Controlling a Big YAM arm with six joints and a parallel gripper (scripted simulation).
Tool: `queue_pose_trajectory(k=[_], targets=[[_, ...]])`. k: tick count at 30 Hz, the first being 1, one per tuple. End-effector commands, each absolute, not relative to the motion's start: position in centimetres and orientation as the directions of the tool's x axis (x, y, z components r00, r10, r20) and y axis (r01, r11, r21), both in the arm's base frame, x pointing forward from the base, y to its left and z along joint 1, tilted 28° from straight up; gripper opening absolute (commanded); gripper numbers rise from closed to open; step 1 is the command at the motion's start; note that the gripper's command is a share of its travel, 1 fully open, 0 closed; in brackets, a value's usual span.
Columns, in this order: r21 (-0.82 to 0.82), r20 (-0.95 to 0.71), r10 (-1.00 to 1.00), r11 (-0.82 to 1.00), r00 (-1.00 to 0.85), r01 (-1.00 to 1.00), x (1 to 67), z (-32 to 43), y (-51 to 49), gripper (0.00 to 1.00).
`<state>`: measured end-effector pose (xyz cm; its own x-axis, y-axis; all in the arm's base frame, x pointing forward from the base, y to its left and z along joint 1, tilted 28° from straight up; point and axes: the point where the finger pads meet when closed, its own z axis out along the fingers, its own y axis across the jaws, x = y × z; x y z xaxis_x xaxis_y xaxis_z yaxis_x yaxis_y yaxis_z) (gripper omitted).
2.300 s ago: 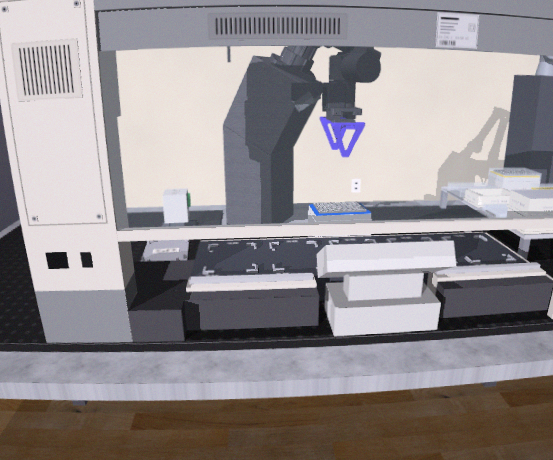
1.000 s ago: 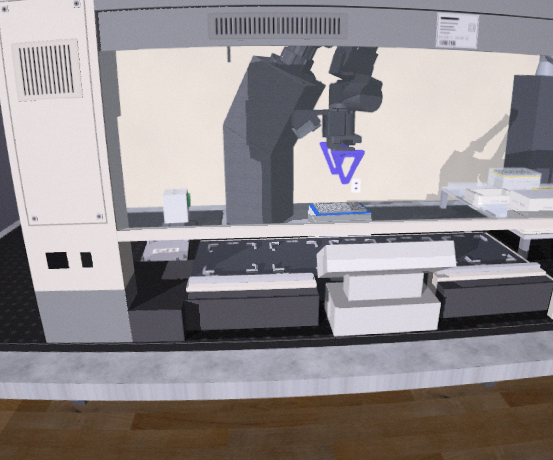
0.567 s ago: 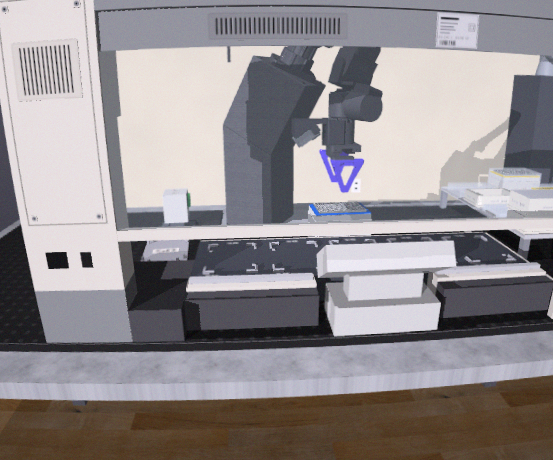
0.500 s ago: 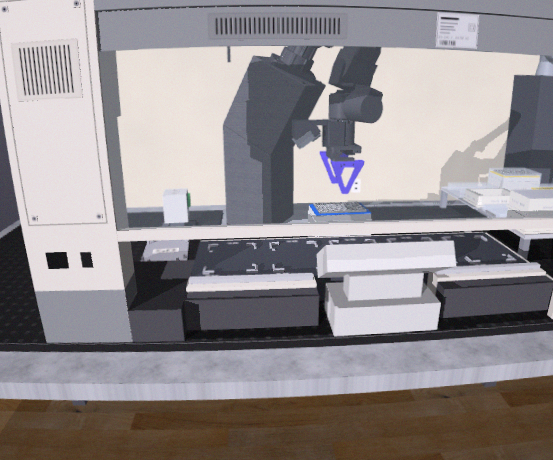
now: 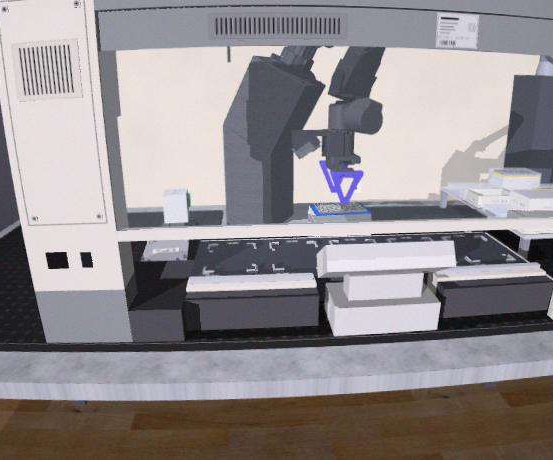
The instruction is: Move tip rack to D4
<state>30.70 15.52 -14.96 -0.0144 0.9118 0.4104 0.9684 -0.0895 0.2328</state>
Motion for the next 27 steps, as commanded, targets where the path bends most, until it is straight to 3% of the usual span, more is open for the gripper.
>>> queue_pose_trajectory(k=[1,27], targets=[[0.238,0.412,0.911,-0.088,-0.018,0.967,30.8,-15.5,16.1,1.00],[0.237,0.412,0.911,-0.088,-0.017,0.968,31.7,-19.0,17.7,1.00]])
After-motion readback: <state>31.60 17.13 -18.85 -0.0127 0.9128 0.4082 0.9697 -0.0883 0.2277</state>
